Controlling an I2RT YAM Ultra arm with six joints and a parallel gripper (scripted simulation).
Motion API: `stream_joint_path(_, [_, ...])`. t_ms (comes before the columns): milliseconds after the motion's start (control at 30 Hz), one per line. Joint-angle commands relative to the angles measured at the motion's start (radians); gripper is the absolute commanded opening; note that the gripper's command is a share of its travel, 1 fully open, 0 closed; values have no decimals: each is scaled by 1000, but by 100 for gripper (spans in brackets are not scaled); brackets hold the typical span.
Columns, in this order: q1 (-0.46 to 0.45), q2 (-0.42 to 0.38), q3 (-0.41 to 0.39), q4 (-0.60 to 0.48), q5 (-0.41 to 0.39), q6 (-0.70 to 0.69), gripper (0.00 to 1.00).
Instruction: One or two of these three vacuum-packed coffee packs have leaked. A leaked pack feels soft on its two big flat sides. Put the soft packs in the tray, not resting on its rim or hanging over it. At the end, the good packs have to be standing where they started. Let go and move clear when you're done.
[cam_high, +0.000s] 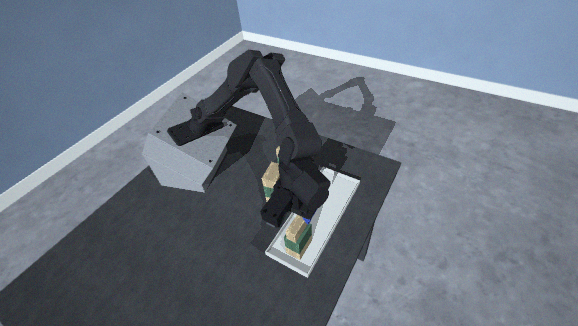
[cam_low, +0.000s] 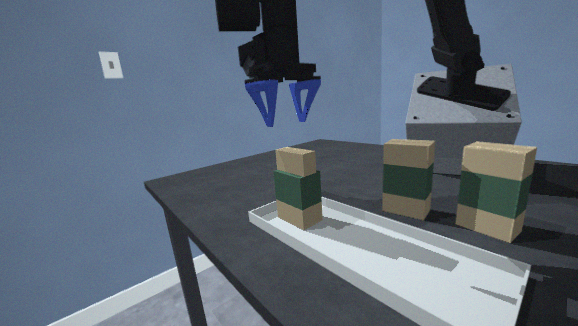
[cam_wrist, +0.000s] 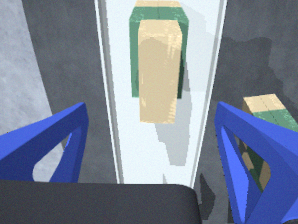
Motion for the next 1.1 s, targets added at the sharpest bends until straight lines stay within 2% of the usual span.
stream_joint_path(0, [-8,-23,30,-31,6,-12,79])
stream_joint_path(133, [1,-34,6,-31,9,-12,79])
stream_joint_path(300, [36,-105,-104,14,21,10,79])
stream_joint_path(433, [86,-232,-265,53,42,27,79])
stream_joint_path(633, [186,-494,-597,142,84,66,79])
stream_joint_path(700, [186,-494,-597,142,84,66,79])
stream_joint_path(733, [209,-562,-670,172,97,86,79])
stream_joint_path(900, [274,-737,-895,240,126,114,79])
stream_joint_path(967, [293,-790,-955,259,136,126,79])
stream_joint_path(1067, [310,-833,-1001,275,147,138,79])
